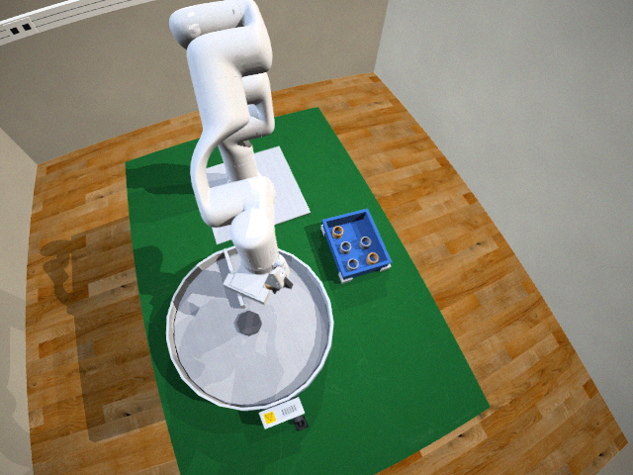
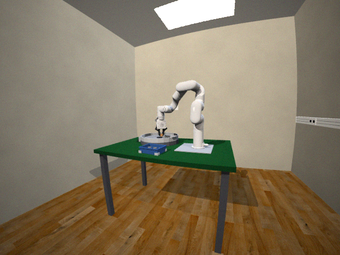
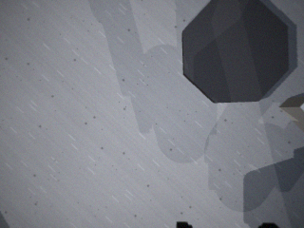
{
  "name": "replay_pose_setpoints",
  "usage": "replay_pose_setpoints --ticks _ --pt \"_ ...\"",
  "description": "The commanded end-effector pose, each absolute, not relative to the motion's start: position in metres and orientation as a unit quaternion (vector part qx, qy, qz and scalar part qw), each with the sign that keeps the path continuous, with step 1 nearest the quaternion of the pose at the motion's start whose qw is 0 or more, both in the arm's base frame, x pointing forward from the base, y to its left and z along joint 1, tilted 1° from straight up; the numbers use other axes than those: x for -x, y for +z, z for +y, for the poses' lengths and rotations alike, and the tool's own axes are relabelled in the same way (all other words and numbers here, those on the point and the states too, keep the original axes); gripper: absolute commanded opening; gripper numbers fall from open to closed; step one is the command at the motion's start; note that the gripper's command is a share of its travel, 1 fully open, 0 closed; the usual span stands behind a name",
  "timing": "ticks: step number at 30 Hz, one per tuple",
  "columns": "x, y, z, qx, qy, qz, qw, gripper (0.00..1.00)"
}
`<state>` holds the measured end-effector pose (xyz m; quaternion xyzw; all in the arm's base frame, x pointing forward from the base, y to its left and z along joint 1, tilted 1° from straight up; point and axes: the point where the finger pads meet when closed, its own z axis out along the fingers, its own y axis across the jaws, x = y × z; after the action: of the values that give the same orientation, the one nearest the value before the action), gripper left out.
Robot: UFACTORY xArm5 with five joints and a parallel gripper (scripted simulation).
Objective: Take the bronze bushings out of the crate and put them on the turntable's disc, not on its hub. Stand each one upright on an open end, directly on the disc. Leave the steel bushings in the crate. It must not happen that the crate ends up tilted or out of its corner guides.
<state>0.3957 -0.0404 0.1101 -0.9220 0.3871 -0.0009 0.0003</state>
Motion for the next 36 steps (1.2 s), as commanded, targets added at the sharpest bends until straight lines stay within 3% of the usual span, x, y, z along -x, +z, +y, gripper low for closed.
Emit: replay_pose_setpoints --ticks 1,36 --pt "-0.397 0.106 -0.041 0.922 -0.002 0.387 0.001 0.00" --pt "-0.397 0.083 -0.041 0.922 -0.002 0.387 0.001 0.00"
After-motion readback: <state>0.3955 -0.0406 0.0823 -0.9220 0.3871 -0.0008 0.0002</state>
